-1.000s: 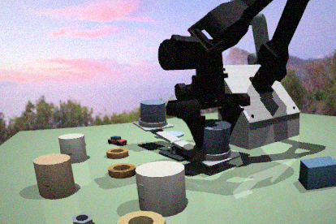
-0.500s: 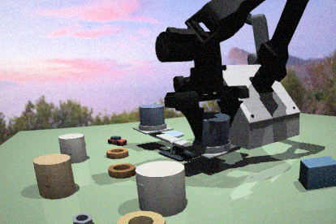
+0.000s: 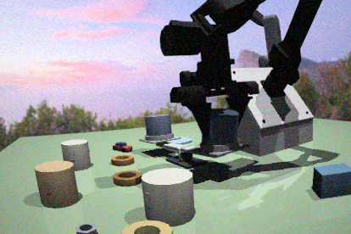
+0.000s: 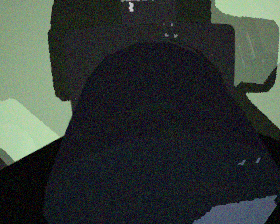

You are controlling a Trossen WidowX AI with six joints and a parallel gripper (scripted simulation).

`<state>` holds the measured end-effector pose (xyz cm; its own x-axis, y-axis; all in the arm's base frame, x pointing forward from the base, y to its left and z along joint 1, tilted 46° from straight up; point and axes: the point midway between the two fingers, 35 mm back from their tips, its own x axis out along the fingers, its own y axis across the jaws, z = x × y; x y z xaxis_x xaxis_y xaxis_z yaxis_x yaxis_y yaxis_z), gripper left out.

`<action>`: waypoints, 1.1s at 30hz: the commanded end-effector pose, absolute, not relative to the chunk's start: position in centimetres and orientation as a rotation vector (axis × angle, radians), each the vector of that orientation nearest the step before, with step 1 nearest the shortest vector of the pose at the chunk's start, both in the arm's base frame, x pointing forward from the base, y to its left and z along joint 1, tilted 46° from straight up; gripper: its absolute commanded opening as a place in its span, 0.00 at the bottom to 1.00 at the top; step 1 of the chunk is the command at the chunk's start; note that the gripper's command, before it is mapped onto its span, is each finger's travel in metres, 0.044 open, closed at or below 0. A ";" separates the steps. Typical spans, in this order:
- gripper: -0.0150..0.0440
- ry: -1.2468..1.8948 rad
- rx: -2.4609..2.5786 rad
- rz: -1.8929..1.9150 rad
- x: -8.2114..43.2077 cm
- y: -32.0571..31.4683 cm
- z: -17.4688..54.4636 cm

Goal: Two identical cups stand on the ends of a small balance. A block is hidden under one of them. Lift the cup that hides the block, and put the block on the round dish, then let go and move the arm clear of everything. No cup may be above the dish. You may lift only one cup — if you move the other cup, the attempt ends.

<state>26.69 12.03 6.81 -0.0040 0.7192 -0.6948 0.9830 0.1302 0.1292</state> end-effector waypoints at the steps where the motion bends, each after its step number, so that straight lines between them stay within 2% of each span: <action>1: 0.25 1.758 1.642 -0.531 27.2 11.5 7.1; 33: 0.25 1.758 1.640 -0.534 27.1 8.5 9.9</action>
<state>27.02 8.75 9.54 0.0061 0.7077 -0.7065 0.9824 0.1275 0.1362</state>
